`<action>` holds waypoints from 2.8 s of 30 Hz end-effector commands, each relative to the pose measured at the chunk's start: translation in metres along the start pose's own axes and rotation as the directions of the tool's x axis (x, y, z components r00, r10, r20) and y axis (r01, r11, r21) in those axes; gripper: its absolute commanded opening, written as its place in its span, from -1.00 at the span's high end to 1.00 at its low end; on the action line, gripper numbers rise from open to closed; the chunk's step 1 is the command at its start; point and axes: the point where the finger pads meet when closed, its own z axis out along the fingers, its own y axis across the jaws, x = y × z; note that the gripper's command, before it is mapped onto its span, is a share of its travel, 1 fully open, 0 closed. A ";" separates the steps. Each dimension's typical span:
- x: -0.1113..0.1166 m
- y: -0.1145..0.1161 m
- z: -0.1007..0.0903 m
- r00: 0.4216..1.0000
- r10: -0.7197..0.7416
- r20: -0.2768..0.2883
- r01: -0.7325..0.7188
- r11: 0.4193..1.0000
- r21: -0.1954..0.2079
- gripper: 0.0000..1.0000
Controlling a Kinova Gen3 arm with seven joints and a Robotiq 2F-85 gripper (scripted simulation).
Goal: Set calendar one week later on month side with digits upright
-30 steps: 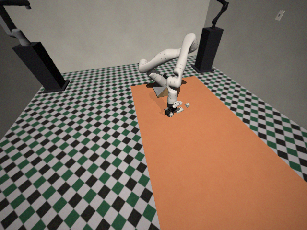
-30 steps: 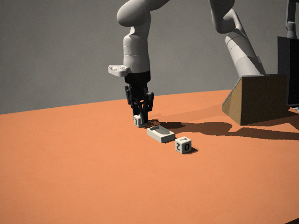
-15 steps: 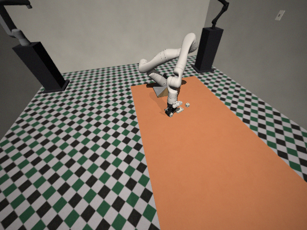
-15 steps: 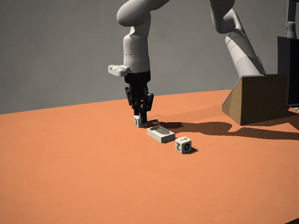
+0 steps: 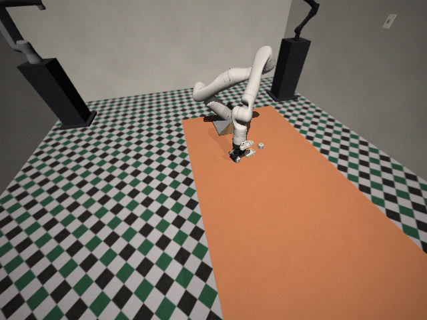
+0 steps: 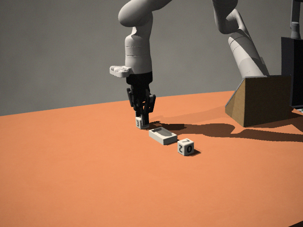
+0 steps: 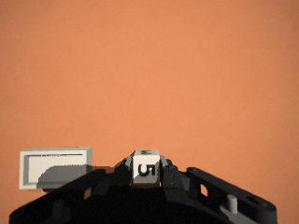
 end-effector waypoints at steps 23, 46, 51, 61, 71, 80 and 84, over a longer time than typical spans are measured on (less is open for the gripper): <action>0.000 0.000 -0.063 1.000 0.000 -0.001 0.000 1.000 0.000 0.47; 0.002 -0.016 -0.102 1.000 -0.001 -0.003 0.001 1.000 0.002 0.47; 0.002 -0.086 -0.109 1.000 -0.001 -0.003 0.001 1.000 0.004 0.47; -0.004 -0.123 -0.110 1.000 0.001 0.001 -0.001 1.000 -0.001 0.47; -0.004 -0.123 -0.110 1.000 0.001 0.001 -0.001 1.000 -0.001 0.47; -0.004 -0.123 -0.102 1.000 0.002 -0.001 -0.002 1.000 0.000 0.47; -0.004 -0.123 -0.091 1.000 0.002 -0.001 -0.002 1.000 0.000 0.47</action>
